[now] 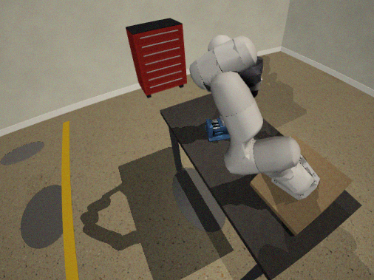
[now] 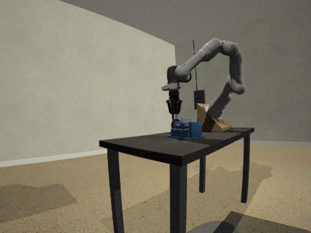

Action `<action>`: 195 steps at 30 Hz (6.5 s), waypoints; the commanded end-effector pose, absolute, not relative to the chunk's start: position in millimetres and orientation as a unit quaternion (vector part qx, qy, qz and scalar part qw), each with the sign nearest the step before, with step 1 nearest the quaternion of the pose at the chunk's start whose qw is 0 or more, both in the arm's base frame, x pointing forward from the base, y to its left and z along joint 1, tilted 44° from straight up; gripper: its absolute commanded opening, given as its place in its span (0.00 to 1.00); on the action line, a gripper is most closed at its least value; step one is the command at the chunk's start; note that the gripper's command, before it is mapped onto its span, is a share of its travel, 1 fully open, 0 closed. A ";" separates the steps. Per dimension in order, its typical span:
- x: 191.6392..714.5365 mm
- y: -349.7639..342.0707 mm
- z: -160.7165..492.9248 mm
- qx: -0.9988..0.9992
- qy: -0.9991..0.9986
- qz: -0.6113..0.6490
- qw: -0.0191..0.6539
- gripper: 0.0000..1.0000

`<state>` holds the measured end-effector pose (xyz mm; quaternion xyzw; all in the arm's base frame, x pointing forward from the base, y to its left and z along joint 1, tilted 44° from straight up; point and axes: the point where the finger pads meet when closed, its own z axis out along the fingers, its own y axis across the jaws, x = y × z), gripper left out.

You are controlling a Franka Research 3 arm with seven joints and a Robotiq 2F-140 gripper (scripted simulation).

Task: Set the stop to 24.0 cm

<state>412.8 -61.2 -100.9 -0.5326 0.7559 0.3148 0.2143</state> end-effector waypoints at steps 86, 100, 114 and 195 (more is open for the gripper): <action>397.2 -45.3 -109.9 -0.530 0.761 0.310 0.212 0.04; 410.4 -59.9 -101.9 -0.530 0.761 0.310 0.212 0.04; 421.1 -65.2 -102.1 -0.530 0.761 0.310 0.212 0.04; 439.5 -66.9 -110.1 -0.530 0.761 0.310 0.212 0.04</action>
